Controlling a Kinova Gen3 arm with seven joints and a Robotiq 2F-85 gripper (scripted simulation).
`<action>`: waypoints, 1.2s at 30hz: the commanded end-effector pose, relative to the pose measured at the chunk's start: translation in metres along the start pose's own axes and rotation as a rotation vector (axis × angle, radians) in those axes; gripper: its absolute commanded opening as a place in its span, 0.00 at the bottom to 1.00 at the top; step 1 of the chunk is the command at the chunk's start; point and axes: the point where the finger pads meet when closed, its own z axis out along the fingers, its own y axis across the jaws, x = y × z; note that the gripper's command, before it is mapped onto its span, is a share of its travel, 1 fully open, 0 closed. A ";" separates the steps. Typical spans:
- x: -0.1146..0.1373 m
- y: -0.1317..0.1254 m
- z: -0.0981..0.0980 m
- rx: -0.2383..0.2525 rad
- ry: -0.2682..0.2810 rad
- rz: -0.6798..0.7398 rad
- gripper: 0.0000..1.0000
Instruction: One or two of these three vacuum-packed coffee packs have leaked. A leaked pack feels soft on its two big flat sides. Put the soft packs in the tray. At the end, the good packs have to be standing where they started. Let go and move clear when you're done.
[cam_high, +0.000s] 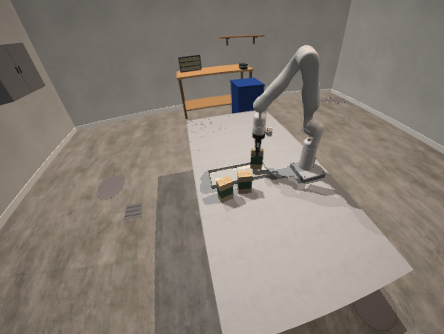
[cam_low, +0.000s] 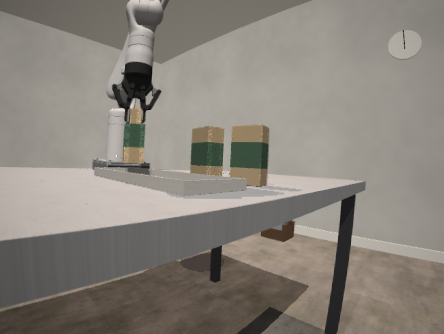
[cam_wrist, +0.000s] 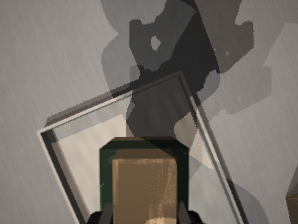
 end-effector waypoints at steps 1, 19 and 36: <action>0.002 -0.004 0.009 0.007 0.010 0.007 0.27; 0.003 -0.004 0.032 0.007 0.010 0.007 0.27; 0.003 -0.004 0.032 0.007 0.010 0.007 0.27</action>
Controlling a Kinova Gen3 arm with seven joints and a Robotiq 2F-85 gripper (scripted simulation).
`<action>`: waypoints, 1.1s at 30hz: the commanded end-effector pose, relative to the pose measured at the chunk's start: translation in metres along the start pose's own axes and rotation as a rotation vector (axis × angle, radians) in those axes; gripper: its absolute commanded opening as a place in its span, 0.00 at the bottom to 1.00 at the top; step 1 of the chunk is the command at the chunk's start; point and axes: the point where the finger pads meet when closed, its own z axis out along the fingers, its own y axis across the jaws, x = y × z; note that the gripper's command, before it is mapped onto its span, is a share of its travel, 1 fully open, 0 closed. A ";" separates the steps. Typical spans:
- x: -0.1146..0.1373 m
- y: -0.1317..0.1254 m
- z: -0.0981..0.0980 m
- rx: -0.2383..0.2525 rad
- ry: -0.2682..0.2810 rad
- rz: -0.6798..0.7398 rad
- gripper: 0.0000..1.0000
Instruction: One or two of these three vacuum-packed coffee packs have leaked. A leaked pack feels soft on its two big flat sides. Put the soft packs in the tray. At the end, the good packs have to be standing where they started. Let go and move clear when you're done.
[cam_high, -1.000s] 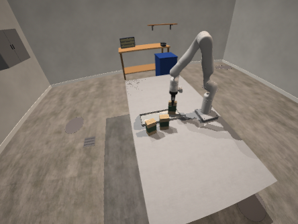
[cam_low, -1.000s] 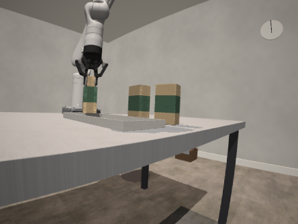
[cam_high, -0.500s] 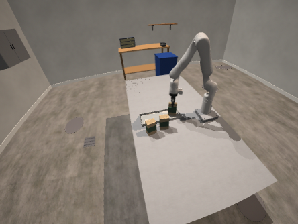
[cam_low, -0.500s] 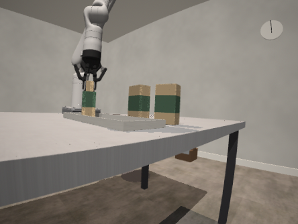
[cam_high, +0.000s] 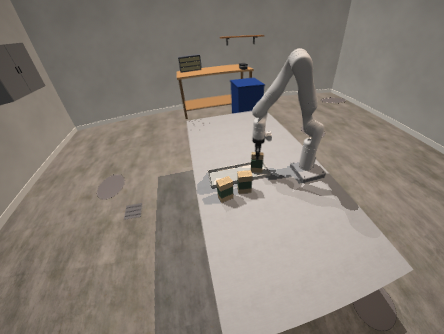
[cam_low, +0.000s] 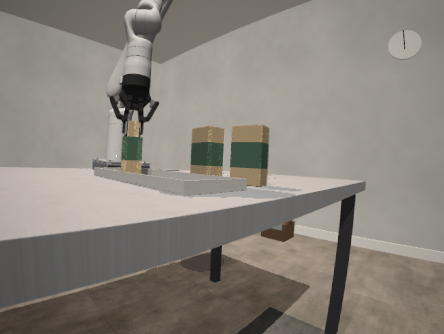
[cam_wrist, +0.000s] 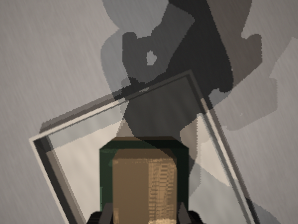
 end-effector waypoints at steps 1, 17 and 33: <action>0.000 0.000 0.000 0.000 -0.001 0.000 0.27; 0.000 0.000 0.000 0.000 -0.001 0.000 0.27; 0.000 0.000 0.000 0.000 -0.001 0.000 0.85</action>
